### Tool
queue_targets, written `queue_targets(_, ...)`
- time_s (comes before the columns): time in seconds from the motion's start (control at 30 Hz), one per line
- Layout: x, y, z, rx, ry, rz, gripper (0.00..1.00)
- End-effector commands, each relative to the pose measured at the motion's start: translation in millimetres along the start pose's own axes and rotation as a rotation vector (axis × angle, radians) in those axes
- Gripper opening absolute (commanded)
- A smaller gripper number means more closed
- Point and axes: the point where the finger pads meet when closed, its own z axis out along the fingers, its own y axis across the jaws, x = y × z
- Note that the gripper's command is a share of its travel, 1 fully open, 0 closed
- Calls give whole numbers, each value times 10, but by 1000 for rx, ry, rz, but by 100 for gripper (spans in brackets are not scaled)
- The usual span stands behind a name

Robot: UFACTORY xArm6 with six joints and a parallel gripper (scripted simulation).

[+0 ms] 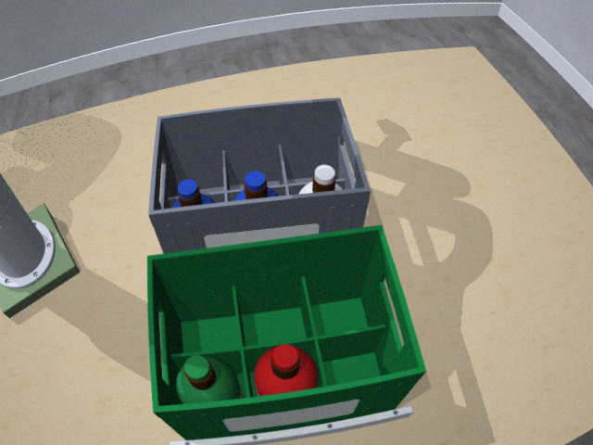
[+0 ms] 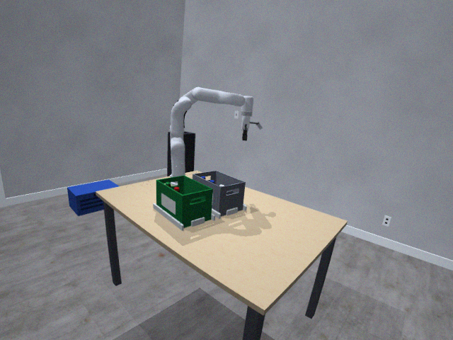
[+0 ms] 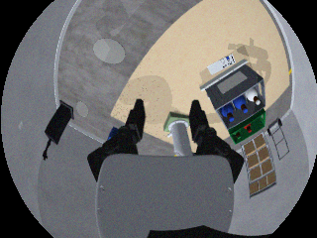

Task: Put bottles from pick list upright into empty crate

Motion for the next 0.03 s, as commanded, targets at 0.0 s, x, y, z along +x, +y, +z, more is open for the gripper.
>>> queue_targets(0.0, 5, -1, -18, 1, 4, 0, 65)
